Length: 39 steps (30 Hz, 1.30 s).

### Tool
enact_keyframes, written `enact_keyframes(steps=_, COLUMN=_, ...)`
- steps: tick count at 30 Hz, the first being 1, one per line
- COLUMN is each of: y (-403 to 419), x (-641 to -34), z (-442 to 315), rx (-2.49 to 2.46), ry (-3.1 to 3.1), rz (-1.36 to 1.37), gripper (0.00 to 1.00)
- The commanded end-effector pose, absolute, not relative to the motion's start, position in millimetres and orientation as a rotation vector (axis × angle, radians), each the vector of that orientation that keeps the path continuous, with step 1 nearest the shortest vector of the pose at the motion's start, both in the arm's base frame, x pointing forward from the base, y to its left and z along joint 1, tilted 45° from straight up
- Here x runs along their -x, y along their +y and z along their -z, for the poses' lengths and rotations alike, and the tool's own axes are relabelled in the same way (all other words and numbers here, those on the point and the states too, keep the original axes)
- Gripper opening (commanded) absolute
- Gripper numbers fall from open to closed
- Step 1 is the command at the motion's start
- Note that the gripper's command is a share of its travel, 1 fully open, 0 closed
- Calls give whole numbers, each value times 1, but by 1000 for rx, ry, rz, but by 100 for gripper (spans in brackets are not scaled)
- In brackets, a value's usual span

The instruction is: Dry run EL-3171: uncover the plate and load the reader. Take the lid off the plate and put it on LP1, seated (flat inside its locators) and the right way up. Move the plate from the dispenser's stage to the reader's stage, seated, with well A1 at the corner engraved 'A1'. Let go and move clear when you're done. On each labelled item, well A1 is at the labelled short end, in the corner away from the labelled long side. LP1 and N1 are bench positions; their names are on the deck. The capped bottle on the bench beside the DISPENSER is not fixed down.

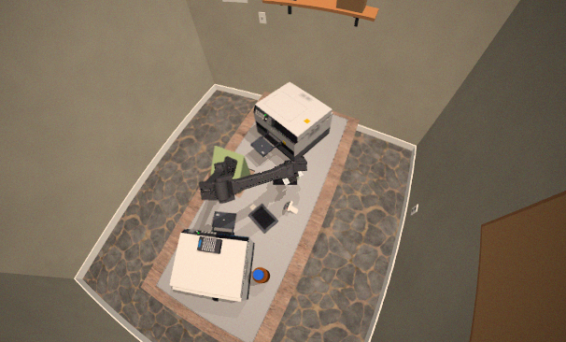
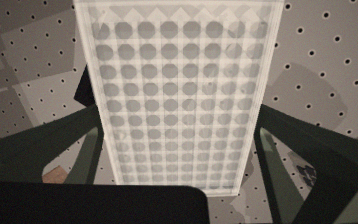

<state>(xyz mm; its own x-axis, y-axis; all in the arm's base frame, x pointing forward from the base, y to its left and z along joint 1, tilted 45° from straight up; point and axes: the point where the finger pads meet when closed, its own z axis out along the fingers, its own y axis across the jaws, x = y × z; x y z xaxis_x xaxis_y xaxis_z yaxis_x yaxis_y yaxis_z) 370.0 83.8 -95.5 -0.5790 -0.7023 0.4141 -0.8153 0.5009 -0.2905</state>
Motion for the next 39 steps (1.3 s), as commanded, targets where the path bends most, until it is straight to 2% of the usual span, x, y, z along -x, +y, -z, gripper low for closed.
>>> enact_keyframes(steps=1, y=89, x=-370, z=89, rx=-1332, ry=-2490, rz=-670, gripper=86)
enact_keyframes(steps=28, y=122, x=-306, z=95, rx=-1641, ry=-2188, rz=-579, gripper=86)
enact_keyframes(steps=34, y=125, x=-308, z=94, rx=-1672, ry=-2173, rz=-571, gripper=86)
enact_keyframes(steps=39, y=129, x=-283, z=102, rx=-1713, ry=-2079, rz=-545, gripper=86)
